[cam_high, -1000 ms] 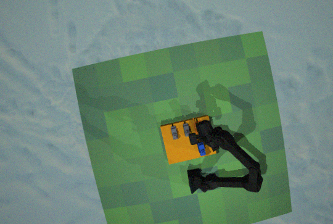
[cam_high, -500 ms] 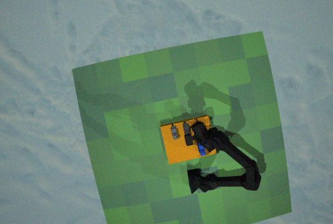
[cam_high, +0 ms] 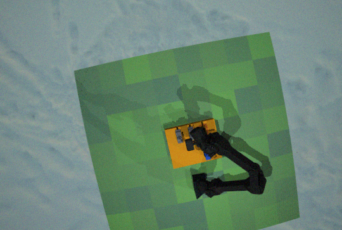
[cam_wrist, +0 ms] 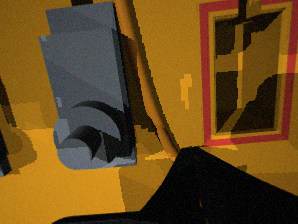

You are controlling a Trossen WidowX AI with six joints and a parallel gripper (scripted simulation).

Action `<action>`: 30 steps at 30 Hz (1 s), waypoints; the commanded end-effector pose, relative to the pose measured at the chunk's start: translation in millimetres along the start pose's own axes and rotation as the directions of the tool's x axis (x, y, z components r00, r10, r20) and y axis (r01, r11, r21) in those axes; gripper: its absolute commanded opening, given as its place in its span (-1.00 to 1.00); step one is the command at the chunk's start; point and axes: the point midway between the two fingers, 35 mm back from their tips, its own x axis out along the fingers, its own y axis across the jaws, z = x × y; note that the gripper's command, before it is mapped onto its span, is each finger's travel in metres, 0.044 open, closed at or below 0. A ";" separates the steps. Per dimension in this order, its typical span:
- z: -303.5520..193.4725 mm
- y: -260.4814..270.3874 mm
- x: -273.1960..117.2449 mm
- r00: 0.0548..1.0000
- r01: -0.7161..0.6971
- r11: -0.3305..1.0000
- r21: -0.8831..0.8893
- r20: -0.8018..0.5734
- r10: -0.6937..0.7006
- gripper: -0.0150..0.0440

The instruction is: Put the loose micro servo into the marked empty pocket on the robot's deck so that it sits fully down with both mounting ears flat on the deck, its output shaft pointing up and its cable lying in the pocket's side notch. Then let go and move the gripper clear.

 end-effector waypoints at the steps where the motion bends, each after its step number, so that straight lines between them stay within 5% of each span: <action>1: -0.6 8.2 1.0 1.000 -0.006 1.000 0.006 -0.003 0.006 -0.49; 14: -1.9 18.7 1.2 1.000 -0.004 1.000 0.007 -0.003 0.004 -0.49; 23: -1.8 18.8 -40.8 1.000 -0.005 1.000 0.006 -0.003 0.005 -0.49; 30: -42.0 1.5 -72.8 1.000 -0.008 1.000 -0.006 -0.005 0.008 0.13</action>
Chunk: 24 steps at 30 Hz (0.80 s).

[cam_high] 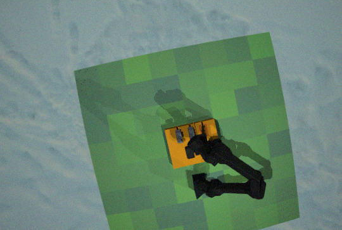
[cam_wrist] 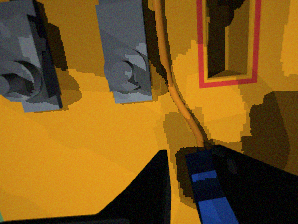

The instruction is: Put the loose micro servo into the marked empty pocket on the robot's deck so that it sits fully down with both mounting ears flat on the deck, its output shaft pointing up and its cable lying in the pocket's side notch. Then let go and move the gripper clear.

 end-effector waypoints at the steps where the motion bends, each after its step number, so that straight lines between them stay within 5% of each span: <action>1: -30.1 -12.5 -21.7 1.000 -0.003 1.000 -0.004 0.000 0.003 0.22; 10: -45.6 -19.7 -25.1 1.000 -0.001 1.000 -0.005 -0.001 0.001 1.00; 24: -45.4 -19.6 1.4 1.000 0.000 1.000 -0.005 -0.001 0.000 1.00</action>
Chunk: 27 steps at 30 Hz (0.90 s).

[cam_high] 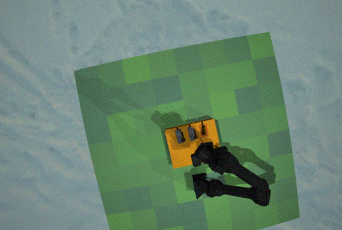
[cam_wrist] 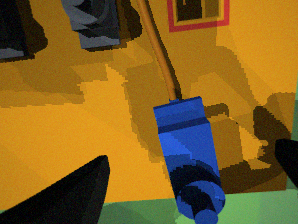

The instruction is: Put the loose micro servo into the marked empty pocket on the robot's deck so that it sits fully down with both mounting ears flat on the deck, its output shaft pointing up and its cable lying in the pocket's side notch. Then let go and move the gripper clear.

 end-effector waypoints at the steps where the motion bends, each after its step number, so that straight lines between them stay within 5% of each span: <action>1: -0.5 -0.5 6.5 1.000 0.004 1.000 -0.005 -0.002 -0.004 1.00; 10: -0.7 -0.7 18.4 1.000 0.004 1.000 -0.005 -0.002 -0.004 1.00; 21: -0.7 -0.7 18.4 1.000 0.004 1.000 -0.005 -0.002 -0.004 0.02; 27: -0.7 -0.7 18.4 1.000 0.004 1.000 -0.005 -0.002 -0.004 -0.11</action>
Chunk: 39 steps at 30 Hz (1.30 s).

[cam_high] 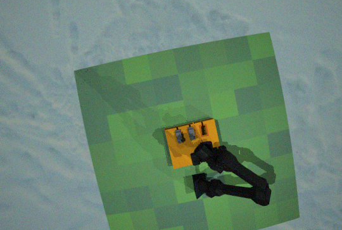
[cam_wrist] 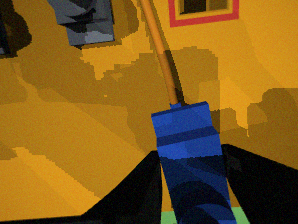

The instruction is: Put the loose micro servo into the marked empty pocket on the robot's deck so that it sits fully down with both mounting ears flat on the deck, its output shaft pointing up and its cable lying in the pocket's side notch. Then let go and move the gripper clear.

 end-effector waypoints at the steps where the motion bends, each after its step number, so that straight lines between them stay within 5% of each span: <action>1: 0.3 0.0 0.2 1.000 0.001 1.000 -0.003 0.002 -0.001 -0.14; 5: 0.7 0.2 -6.6 1.000 0.000 1.000 -0.003 0.002 0.000 -0.49; 39: 27.2 -21.1 -30.0 1.000 0.001 1.000 -0.002 0.002 -0.001 -0.49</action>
